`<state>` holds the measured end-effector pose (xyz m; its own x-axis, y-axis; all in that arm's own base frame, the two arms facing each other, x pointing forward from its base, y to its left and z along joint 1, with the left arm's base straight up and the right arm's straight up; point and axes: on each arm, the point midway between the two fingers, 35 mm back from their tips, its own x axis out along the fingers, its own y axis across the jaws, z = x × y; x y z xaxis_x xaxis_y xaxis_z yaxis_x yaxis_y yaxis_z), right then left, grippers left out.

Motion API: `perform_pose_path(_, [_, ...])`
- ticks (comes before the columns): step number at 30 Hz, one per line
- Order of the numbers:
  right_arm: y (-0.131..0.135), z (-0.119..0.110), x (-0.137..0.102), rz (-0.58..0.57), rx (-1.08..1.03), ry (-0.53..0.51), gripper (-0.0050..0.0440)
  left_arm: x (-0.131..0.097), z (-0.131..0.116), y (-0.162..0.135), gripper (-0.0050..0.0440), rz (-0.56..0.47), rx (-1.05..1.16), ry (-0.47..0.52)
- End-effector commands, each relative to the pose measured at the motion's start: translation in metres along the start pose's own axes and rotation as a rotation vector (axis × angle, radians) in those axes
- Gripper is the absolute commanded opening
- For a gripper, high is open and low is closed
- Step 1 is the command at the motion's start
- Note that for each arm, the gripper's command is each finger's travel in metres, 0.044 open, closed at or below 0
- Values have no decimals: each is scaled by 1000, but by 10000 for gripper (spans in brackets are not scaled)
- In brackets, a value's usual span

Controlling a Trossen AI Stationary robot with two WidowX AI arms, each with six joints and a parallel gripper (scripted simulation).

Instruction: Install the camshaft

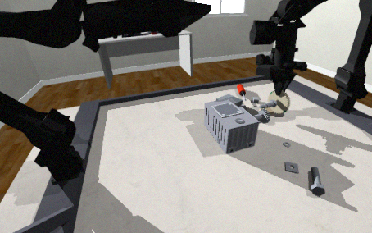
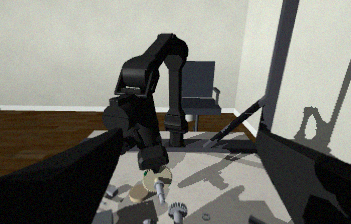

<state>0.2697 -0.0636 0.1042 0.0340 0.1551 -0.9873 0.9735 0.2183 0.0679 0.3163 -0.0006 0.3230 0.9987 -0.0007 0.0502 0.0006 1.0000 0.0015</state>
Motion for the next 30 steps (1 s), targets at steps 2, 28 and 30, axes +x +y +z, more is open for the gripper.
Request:
perform_pose_path(2, [8, 12, -7, 10, 137, 39, -50, -3, 8, 1, 400, 2, 4, -24])
perform_pose_path(28, [18, 16, -4, -7, 200, 68, -50, -3, 8, 1, 400, 2, 4, -24])
perform_pose_path(30, [19, 16, -4, -7, 200, 68, -50, -3, 8, 1, 400, 2, 4, -24])
